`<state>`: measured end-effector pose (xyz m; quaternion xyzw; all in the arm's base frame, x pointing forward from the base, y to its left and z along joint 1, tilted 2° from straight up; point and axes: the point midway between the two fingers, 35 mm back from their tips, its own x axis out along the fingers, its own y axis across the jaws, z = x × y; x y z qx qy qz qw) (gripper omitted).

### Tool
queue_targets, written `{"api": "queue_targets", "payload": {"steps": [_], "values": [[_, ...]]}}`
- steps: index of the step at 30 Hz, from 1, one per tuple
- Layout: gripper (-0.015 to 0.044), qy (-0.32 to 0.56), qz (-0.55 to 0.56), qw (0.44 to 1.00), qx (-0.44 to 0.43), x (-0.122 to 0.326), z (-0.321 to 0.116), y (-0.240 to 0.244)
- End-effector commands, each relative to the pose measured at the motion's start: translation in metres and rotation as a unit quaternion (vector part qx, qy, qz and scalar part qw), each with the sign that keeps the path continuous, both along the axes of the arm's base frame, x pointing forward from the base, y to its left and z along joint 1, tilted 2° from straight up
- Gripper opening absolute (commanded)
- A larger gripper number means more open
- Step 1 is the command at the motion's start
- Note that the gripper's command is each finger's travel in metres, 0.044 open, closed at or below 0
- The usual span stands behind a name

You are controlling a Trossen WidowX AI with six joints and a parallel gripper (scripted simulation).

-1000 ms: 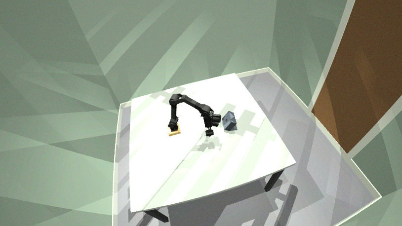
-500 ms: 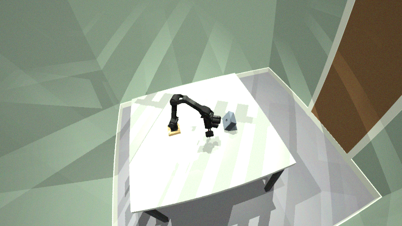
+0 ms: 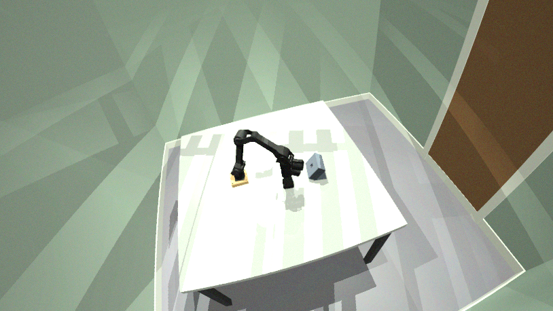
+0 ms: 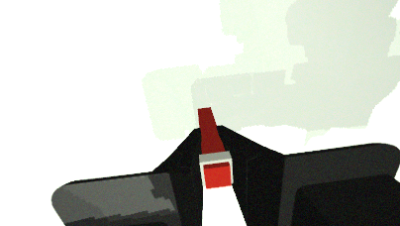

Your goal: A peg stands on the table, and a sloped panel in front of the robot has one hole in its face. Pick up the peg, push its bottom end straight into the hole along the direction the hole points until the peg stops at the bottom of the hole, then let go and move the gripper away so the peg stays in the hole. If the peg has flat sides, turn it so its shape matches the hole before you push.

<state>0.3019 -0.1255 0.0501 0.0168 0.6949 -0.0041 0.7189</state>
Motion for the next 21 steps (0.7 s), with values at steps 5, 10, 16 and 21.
{"api": "queue_targets", "payload": {"steps": [5, 10, 16, 21], "values": [[0.0000, 0.000, 0.000, 1.000, 0.000, 0.000, 0.002, 0.000], [0.0000, 0.000, 0.000, 1.000, 0.000, 0.001, 0.018, -0.001], [0.0000, 0.001, -0.001, 1.000, -0.001, 0.000, 0.044, -0.001], [0.0000, 0.002, -0.001, 1.000, -0.001, -0.001, 0.063, -0.001]]}}
